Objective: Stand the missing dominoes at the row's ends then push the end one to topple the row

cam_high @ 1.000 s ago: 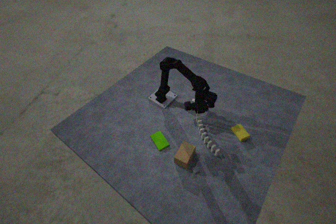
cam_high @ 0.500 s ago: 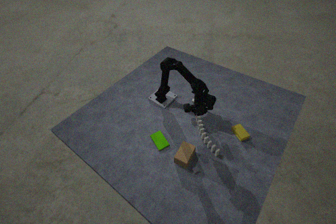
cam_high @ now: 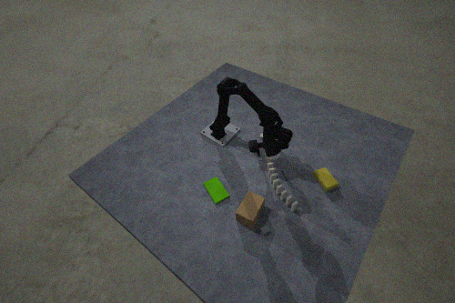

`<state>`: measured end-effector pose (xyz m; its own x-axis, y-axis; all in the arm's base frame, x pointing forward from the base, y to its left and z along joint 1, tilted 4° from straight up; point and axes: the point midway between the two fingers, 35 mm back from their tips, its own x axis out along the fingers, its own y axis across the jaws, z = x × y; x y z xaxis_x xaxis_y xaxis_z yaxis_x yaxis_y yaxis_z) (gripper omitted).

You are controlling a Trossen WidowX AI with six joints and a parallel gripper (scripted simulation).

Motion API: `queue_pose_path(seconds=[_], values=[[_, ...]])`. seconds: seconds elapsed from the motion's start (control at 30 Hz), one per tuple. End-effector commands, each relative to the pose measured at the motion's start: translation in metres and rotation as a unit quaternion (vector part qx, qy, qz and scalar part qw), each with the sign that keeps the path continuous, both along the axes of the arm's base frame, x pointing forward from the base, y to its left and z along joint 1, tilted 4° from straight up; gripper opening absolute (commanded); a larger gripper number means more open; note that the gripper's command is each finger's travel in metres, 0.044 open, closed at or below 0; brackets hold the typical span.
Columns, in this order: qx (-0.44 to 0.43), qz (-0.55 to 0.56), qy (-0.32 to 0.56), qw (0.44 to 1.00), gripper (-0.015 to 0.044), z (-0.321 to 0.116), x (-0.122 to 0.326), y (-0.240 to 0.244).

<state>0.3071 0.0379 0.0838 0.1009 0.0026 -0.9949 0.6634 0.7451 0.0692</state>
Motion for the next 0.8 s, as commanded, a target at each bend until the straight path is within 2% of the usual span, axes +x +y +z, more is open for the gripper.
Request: queue_pose_path(seconds=[0.0, 0.37, 0.57, 0.77], values=[[0.001, -0.001, 0.000, 1.000, 0.0440, 0.001, 0.001, 0.000], [0.000, 0.000, 0.000, 1.000, 0.0440, 0.126, -0.012, -0.001], [-0.003, 0.030, 0.000, 1.000, 0.0440, 0.123, -0.015, 0.008], [-0.026, 0.302, 0.001, 0.953, 0.0440, 0.081, -0.047, 0.078]])
